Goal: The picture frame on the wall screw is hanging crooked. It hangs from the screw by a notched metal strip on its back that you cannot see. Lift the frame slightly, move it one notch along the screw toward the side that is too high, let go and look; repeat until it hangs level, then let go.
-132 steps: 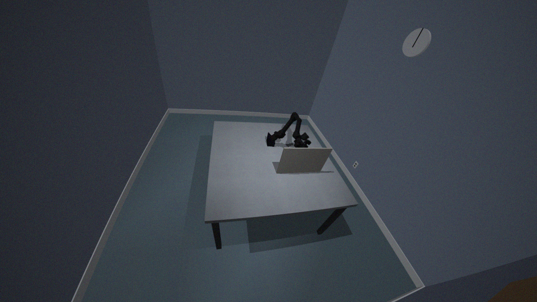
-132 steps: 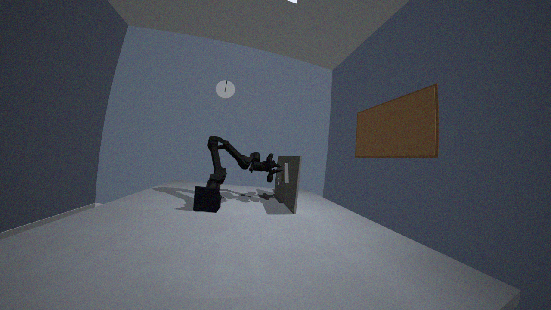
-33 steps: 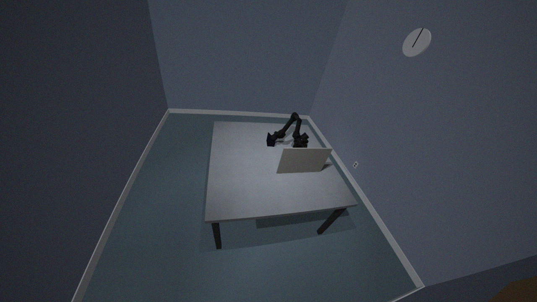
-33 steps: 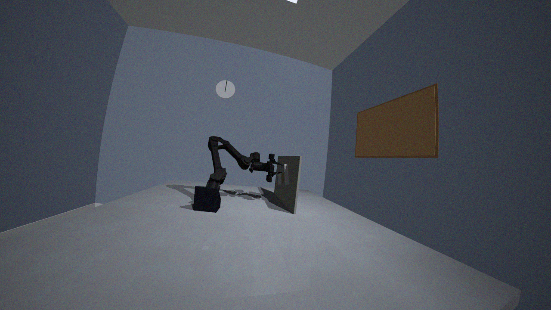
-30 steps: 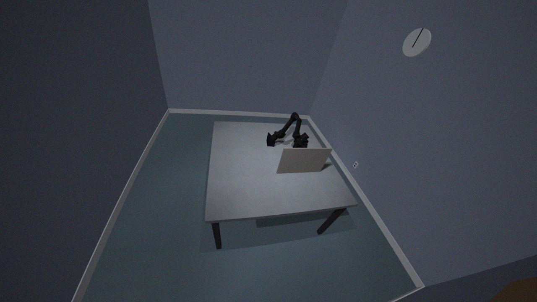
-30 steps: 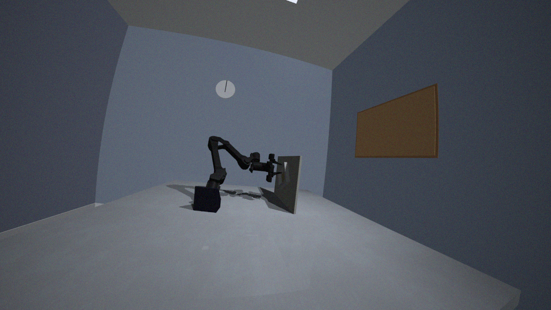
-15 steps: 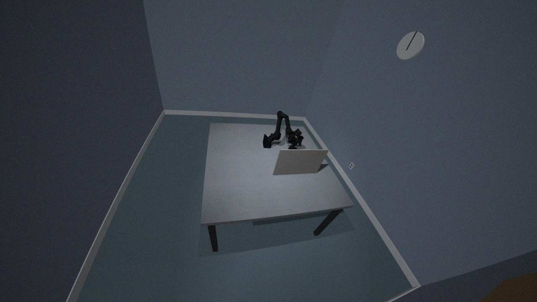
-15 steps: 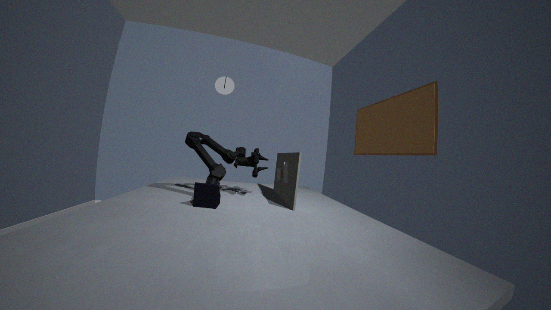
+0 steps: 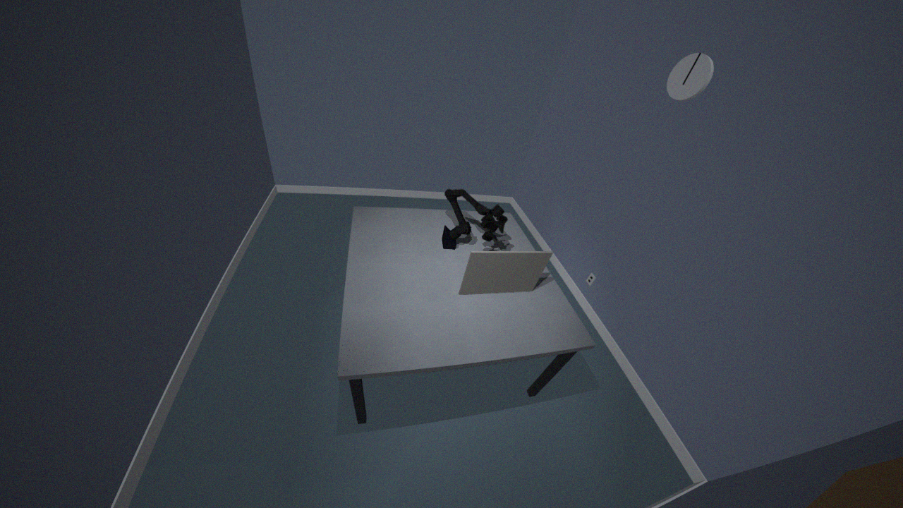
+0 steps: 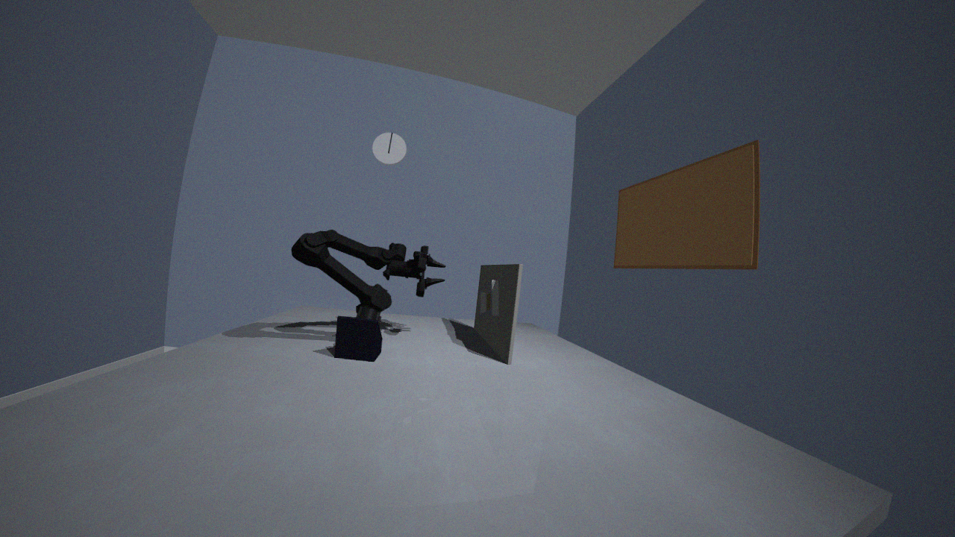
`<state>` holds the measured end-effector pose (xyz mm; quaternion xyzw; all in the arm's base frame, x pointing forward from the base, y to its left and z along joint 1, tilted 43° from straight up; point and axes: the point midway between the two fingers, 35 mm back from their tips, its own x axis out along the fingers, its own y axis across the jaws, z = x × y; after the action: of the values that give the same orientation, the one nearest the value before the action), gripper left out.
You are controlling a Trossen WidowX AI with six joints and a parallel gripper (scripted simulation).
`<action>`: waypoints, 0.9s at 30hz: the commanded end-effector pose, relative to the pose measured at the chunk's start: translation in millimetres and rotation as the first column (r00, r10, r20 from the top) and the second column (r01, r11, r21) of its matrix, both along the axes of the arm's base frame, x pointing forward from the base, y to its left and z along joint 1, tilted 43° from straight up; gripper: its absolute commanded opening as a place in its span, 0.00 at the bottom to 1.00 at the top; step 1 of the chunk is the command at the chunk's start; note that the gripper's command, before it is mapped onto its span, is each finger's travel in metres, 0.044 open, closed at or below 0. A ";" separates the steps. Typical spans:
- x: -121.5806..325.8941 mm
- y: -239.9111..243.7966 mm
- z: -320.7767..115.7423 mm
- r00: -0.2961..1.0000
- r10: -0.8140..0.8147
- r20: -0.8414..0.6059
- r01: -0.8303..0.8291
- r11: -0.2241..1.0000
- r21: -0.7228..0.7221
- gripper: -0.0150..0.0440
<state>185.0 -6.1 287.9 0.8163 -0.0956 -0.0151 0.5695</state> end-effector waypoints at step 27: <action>-8.2 -3.8 -1.3 1.000 -0.005 -0.010 0.005 1.000 -0.011 0.69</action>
<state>177.3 -9.1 286.2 0.8141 -0.0929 -0.0185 0.5730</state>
